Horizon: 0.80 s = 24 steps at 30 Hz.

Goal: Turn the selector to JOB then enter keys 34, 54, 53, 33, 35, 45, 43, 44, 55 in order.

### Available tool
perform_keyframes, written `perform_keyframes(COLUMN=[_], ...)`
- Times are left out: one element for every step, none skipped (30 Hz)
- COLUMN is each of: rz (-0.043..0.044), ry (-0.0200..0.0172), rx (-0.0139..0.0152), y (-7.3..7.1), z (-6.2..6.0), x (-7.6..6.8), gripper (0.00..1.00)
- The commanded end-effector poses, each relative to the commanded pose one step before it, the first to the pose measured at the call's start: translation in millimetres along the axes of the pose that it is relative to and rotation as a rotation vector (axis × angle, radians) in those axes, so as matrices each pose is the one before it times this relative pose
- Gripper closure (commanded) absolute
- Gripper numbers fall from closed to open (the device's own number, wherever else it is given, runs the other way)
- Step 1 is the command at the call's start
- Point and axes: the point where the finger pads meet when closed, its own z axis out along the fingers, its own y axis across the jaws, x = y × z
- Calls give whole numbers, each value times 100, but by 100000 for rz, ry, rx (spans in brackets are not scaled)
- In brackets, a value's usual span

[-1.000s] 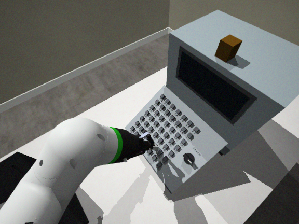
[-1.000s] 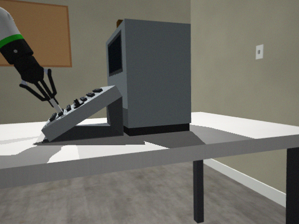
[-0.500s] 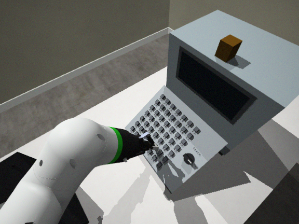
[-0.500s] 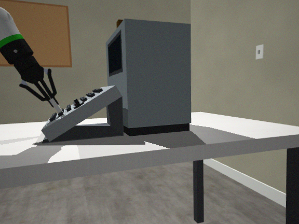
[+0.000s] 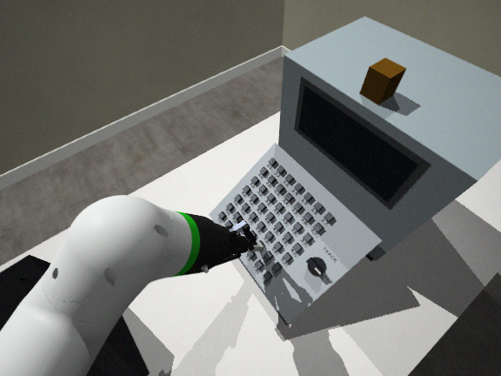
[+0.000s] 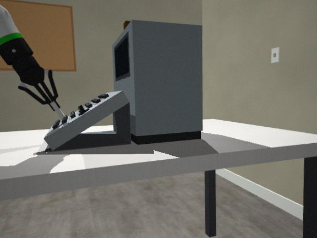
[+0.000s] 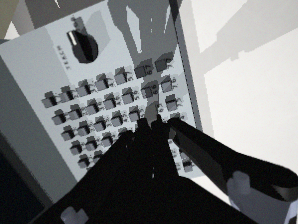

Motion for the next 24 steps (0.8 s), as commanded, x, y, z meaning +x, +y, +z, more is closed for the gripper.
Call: perform_keyframes(rz=[16, 1, -1, 0, 0, -2, 2, 0, -1, 1, 1, 0, 0, 0, 0, 0, 0, 0, 0, 0, 0, 0, 0, 0], ry=[8, 4, -2, 1, 1, -4, 4, 0, -3, 1, 2, 0, 0, 0, -1, -1, -1, -1, -1, 0, 0, 0, 0, -1], rx=[-17, 4, -2, 1, 1, -4, 4, 0, -3, 1, 2, 0, 0, 0, -1, -1, -1, -1, 0, 0, 0, 0, 0, 0], y=[-4, -3, 1, -1, -1, 3, -2, 0, 2, -1, -1, 0, 0, 0, 0, 1, 1, 1, 0, 0, 0, 0, 0, 0], z=[-576, -189, -186, -182, -175, -166, -156, -143, -129, -114, -99, -82, 0, 0, -66, -51, -36, -23, -13, -5, -1, 0, 0, 0], x=[4, 1, -1, 0, 0, -1, 1, 0, -1, 0, 0, 0, 0, 0, 0, 0, 0, 0, 0, 0, 0, -9, -57, -133], gripper=[100, 100, 100, 100, 100, 100, 100, 100, 100, 100, 100, 100, 100, 100, 100, 100, 100, 100, 100, 100, 100, 100, 100, 100])
